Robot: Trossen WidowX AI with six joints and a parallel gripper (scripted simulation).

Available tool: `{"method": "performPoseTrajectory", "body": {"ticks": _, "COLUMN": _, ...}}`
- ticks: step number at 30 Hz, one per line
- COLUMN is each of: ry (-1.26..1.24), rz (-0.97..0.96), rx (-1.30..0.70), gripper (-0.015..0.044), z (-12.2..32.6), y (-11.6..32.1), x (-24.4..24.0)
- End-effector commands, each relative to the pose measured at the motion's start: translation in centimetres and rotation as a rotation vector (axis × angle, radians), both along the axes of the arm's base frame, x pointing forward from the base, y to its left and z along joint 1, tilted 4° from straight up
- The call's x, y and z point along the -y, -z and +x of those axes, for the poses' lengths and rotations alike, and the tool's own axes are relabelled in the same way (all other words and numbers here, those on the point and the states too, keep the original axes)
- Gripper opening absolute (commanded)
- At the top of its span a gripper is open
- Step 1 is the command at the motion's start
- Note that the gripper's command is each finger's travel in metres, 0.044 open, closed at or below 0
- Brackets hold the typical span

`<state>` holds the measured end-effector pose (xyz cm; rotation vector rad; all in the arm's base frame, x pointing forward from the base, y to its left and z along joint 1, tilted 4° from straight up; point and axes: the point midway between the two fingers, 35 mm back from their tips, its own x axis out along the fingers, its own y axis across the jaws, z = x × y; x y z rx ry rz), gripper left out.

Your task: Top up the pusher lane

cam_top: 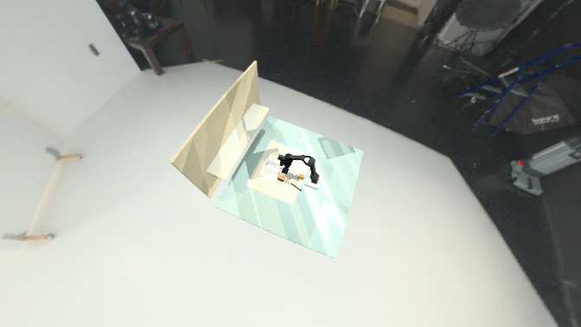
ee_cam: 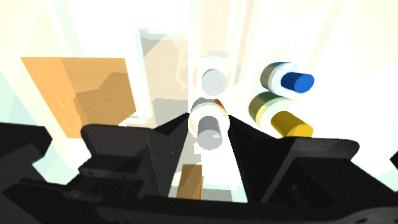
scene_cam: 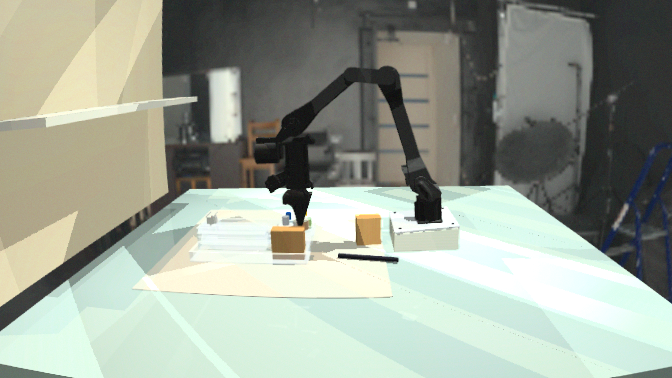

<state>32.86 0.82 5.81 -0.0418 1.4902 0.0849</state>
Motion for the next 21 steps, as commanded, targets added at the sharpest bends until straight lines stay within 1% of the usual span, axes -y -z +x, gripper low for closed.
{"method": "performPoseTrajectory", "body": {"ticks": 1, "ry": 0.005, "rz": -0.001, "rx": 0.027, "gripper": 0.0, "z": 0.73, "y": -0.34, "x": 0.02}}
{"method": "performPoseTrajectory", "body": {"ticks": 21, "ry": 0.005, "rz": -0.001, "rx": 0.027, "gripper": 0.0, "z": 0.8, "y": 0.3, "x": 0.0}}
